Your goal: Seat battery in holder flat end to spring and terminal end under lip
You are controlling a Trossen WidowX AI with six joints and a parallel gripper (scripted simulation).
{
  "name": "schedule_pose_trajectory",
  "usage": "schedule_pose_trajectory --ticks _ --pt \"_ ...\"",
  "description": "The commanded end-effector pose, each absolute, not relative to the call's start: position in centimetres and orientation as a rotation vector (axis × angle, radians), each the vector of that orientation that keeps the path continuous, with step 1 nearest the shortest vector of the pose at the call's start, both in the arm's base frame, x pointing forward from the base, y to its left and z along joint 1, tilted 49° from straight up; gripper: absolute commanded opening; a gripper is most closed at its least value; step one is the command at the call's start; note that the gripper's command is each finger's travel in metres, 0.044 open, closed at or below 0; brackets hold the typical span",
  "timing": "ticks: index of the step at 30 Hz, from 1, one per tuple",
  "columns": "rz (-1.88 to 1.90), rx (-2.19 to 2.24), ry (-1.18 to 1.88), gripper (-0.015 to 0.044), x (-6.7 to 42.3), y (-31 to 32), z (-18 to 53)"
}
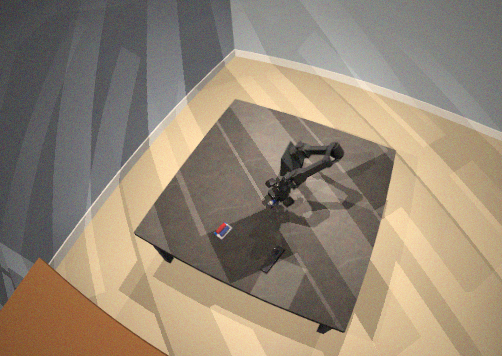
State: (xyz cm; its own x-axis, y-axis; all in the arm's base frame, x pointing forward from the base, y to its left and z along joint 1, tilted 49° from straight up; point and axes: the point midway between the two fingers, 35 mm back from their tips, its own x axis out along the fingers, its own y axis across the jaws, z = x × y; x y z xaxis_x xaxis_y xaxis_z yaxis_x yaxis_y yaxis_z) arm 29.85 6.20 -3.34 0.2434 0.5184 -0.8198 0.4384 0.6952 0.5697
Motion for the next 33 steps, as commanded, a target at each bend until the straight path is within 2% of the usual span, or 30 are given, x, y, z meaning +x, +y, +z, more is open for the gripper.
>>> schedule_pose_trajectory --ticks 1,33 --pt "0.078 0.867 1.425 0.0077 29.35 6.46 -3.86" --pt "0.155 0.855 1.594 0.0077 29.74 6.62 -3.93"
